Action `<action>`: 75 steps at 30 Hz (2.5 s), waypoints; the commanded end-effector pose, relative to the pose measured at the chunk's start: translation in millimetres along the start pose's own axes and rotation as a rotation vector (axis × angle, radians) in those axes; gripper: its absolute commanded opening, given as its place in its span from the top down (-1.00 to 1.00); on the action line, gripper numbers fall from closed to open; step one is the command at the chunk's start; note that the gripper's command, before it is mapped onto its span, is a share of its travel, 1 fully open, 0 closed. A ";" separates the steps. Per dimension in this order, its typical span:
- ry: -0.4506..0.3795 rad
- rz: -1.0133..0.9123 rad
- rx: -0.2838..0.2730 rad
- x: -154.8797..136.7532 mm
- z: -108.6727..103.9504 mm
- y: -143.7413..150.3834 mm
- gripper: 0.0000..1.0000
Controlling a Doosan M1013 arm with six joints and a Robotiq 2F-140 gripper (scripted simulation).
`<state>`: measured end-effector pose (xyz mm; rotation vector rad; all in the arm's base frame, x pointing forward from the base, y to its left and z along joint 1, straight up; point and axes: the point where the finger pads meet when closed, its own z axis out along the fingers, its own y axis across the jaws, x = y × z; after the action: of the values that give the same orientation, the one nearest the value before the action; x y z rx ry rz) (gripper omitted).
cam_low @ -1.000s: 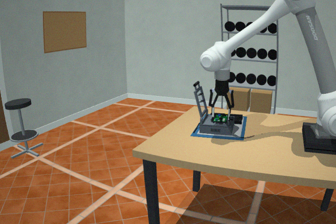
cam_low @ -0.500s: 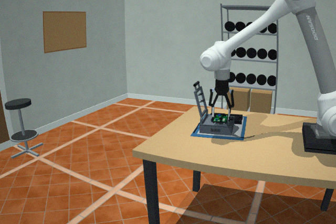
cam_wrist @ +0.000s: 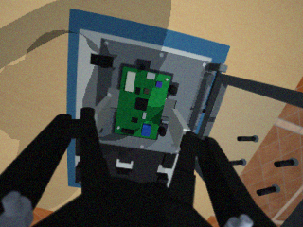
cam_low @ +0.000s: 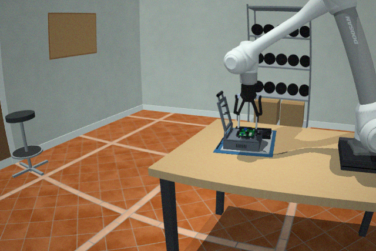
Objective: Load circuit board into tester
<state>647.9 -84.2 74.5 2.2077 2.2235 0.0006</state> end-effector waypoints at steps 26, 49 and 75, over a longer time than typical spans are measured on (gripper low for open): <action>0.000 0.000 0.000 0.0 -142.3 0.0 -0.16; 0.000 0.000 0.000 0.0 -204.6 0.0 -0.16; 0.000 0.000 0.000 0.0 -208.1 0.0 0.40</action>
<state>646.7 -83.0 282.5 2.2078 2.2235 0.0005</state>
